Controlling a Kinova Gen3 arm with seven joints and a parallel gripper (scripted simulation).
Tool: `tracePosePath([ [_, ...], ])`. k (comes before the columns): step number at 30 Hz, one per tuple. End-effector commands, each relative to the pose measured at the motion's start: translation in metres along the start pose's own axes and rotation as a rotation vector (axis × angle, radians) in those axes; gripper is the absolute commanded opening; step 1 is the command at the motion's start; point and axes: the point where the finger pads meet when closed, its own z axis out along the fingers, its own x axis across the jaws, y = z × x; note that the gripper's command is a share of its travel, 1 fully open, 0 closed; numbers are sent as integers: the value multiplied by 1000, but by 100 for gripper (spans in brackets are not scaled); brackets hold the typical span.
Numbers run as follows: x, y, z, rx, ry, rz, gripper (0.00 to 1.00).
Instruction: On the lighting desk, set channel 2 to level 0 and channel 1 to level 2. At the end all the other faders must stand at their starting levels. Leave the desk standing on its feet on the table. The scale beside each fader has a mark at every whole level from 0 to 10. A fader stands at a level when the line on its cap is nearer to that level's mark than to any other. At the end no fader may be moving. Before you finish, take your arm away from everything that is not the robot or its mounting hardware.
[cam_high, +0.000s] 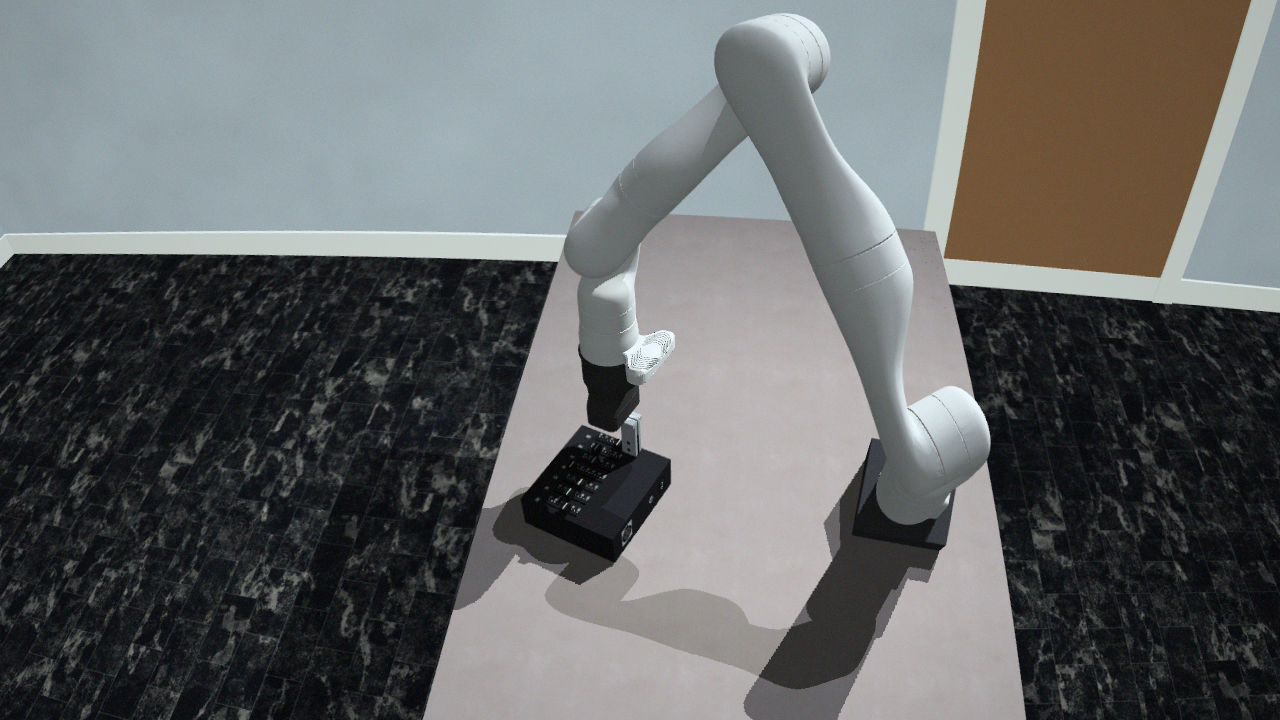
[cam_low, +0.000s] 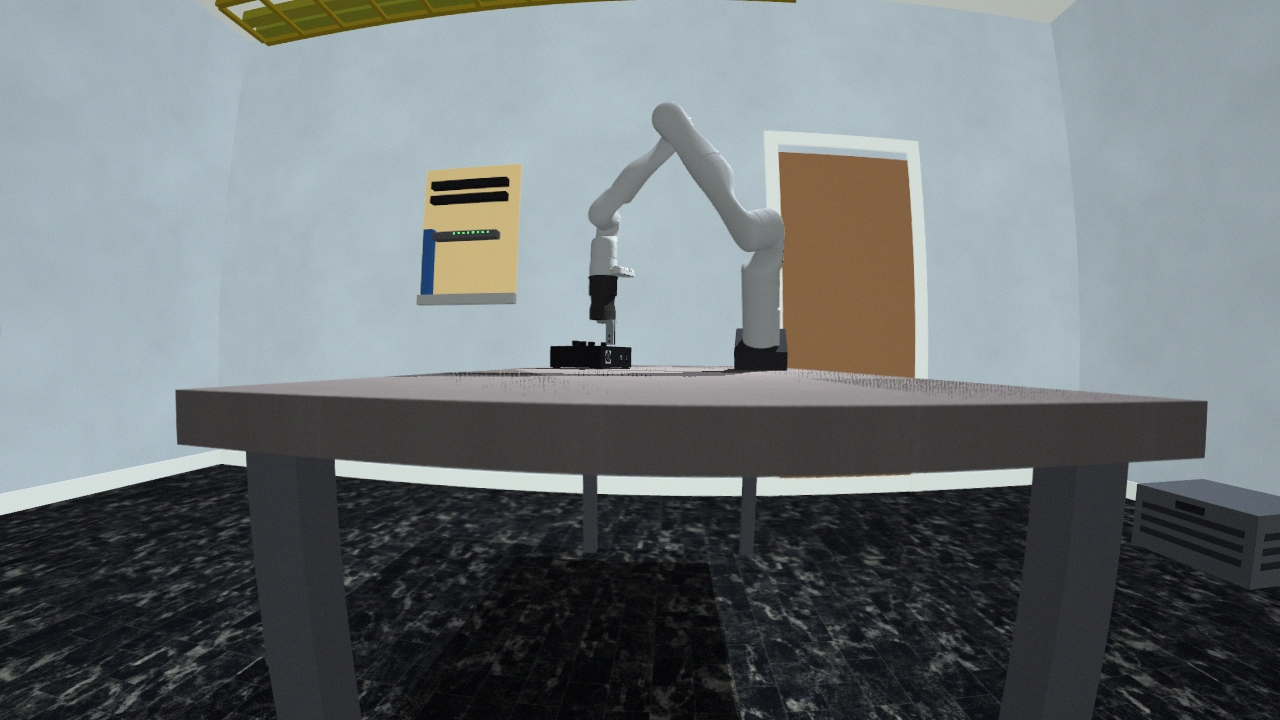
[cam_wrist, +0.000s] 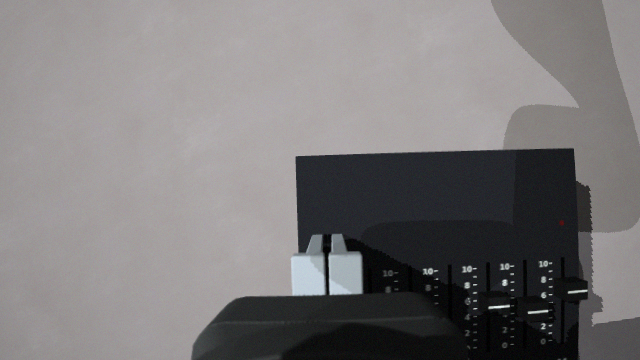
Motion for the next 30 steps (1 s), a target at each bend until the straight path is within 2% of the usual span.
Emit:
tracePosePath([
  [1, 0, 1, 0, -2, 0, 0, 0],
  [30, 0, 12, -1, -2, 0, 0, 0],
])
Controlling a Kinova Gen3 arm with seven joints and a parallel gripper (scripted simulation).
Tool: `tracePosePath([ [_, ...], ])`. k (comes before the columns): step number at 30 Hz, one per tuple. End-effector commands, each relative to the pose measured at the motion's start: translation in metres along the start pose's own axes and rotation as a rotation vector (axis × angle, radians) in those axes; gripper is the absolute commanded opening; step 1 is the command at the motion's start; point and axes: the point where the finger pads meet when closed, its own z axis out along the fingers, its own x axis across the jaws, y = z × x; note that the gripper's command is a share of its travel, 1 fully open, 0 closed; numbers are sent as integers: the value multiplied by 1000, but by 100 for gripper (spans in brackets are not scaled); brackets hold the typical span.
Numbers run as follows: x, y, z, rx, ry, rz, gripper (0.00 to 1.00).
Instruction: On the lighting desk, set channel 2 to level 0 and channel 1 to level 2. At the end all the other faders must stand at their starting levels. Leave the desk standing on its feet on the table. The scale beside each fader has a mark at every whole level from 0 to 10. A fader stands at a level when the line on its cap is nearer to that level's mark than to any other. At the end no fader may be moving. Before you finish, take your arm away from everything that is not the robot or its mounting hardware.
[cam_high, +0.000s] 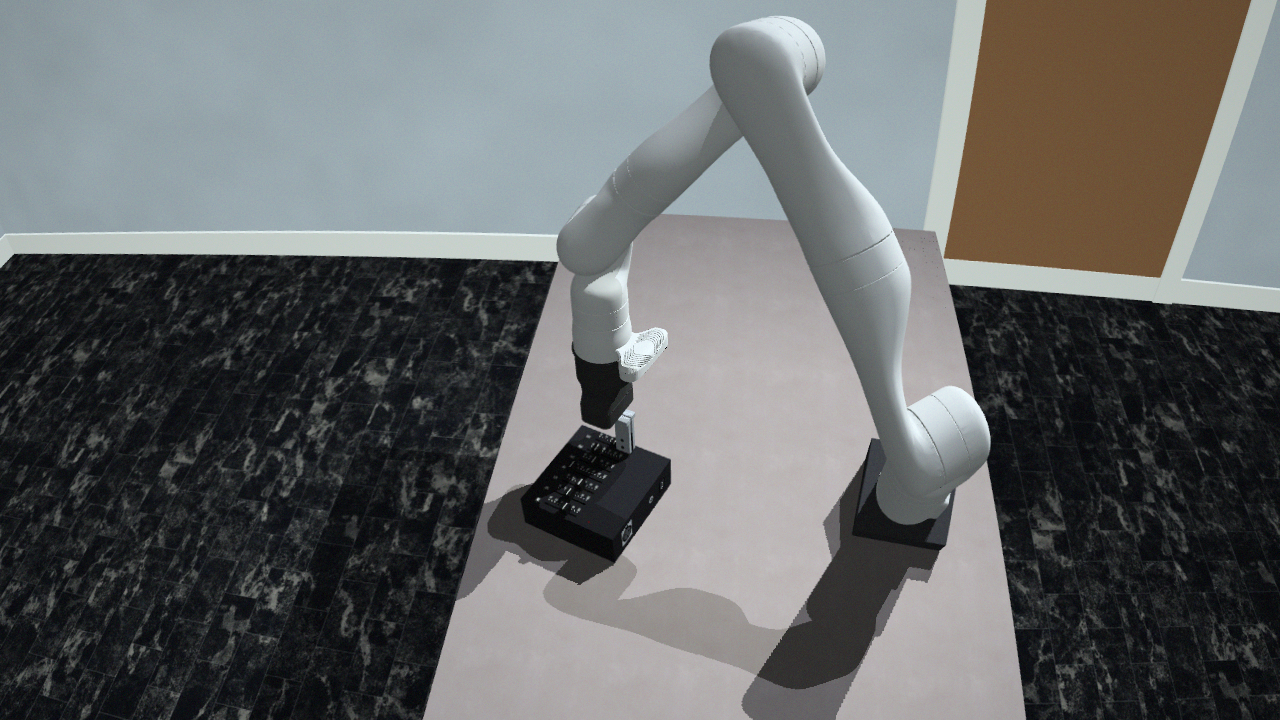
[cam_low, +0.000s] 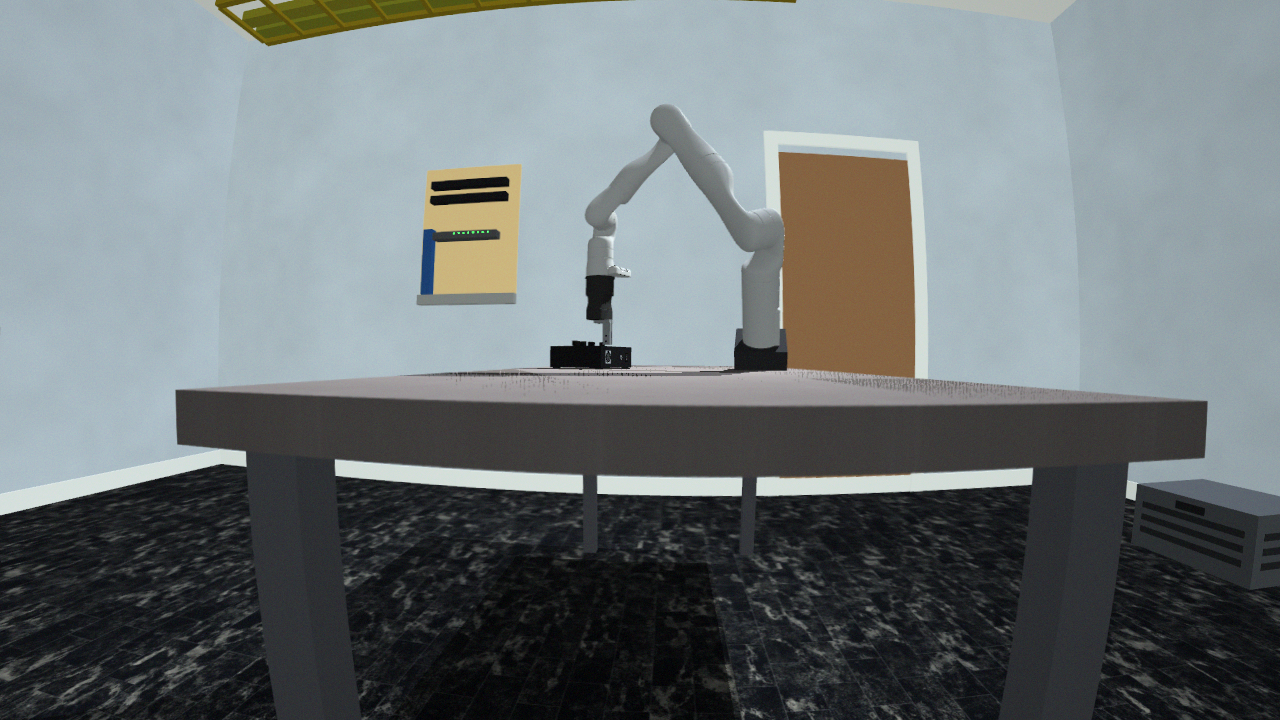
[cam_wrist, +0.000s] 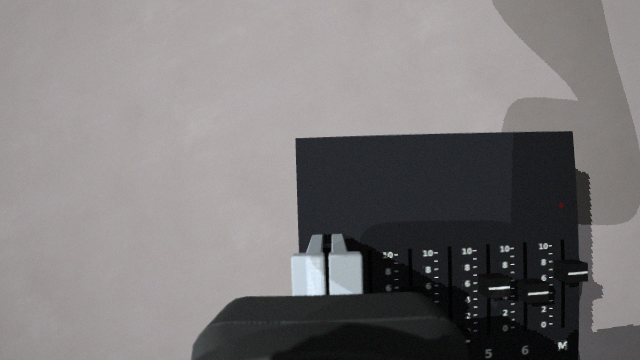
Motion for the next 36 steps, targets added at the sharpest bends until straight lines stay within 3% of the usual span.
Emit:
tracePosePath([
  [1, 0, 3, 0, -2, 0, 0, 0],
  [36, 0, 19, 0, -2, 0, 0, 0],
])
